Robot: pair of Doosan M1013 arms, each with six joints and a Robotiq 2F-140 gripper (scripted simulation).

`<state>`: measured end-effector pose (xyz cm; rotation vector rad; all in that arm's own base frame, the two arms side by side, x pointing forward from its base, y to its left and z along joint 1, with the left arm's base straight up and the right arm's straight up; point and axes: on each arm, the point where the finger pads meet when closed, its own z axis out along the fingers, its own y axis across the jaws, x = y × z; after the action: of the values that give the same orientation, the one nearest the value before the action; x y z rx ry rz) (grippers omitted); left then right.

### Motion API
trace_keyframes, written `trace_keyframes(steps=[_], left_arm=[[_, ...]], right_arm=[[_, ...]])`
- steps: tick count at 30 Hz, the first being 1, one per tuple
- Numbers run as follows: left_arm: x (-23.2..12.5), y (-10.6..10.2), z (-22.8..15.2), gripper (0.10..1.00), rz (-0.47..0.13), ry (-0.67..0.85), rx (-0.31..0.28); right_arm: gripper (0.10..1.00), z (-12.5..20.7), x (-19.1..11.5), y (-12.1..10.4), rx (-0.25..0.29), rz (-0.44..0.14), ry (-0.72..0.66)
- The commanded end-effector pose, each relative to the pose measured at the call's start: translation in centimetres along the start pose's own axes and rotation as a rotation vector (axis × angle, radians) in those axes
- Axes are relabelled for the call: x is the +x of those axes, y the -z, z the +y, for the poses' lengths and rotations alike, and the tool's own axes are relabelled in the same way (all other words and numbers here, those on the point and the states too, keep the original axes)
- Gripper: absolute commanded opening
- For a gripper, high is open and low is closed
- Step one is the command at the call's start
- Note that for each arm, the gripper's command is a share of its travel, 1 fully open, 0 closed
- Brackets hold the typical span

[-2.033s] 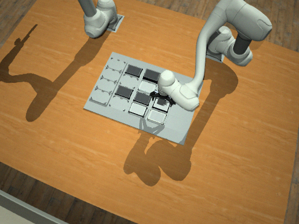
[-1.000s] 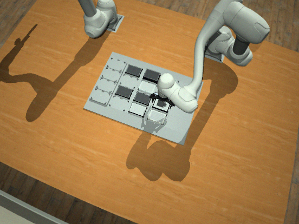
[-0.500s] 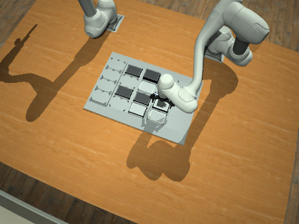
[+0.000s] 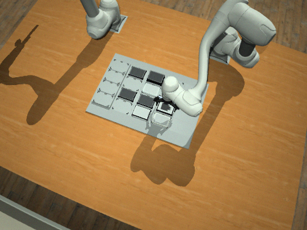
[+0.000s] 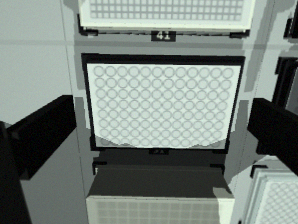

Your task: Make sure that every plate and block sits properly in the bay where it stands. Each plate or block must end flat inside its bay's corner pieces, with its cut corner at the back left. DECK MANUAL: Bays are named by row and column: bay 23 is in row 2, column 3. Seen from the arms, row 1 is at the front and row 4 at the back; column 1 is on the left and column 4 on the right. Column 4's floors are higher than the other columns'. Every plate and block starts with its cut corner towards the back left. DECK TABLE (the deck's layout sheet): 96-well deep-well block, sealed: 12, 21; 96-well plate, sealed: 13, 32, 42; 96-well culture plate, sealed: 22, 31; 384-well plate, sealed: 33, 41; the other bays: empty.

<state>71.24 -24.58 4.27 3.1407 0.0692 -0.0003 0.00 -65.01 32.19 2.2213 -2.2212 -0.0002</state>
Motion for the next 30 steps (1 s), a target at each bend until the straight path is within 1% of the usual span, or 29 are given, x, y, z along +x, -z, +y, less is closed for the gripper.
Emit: trace_keyframes(steps=[1, 8, 21, 30], left_arm=[[0.06, -0.30, 0.01, 0.998, 0.002, 0.000, 0.000], [0.06, -1.23, 0.02, 0.998, 0.002, 0.000, 0.000], [0.06, -1.23, 0.01, 0.998, 0.002, 0.000, 0.000], [0.06, -1.23, 0.01, 0.958, 0.002, 0.000, 0.000]], right_arm=[[1.000, -0.01, 0.02, 0.09, 0.000, 0.001, 0.000], [1.000, -0.01, 0.02, 0.09, 0.000, 0.001, 0.000], [1.000, -0.01, 0.02, 0.09, 0.000, 0.001, 0.000], [1.000, -0.01, 0.02, 0.09, 0.000, 0.001, 0.000]])
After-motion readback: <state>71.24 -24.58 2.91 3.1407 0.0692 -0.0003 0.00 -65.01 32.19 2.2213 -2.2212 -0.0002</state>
